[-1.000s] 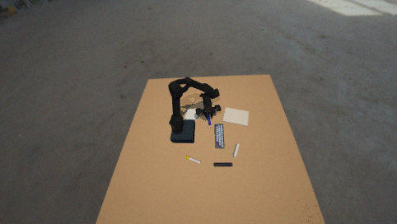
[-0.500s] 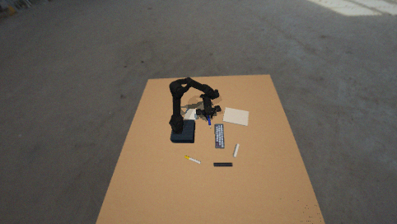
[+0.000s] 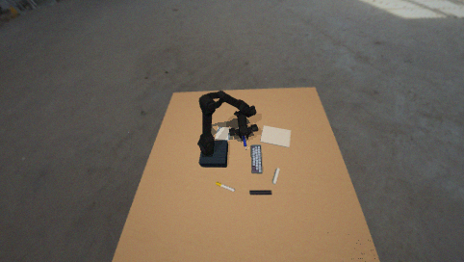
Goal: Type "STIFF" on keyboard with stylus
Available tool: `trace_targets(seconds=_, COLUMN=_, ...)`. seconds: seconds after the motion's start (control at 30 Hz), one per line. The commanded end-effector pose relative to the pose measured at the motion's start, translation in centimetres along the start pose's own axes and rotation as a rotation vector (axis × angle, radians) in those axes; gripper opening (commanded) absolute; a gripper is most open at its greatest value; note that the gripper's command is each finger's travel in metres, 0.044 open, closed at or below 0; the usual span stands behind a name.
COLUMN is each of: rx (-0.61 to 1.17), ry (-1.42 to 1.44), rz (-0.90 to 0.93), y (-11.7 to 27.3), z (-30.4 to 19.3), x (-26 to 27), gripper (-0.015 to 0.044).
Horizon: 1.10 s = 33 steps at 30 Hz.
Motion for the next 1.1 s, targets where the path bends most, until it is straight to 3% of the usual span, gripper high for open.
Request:
trace_targets(seconds=0.0, rx=-0.005, ry=-0.001, rz=-0.005, y=-0.4, z=-0.2, x=0.0, gripper=0.015)
trace_targets(seconds=1.07, rx=-0.005, ry=-0.001, rz=-0.005, y=-2.1, z=-1.1, x=-0.1, gripper=0.015)
Point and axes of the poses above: the point midway between the two fingers, 35 mm back from their tips, its own y axis back along the fingers, its own x axis across the jaws, z = x × y, the point moved 5 cm from there along y, back along the fingers, and after that the axes turned 1 degree about -y, right-handed, at the moved point
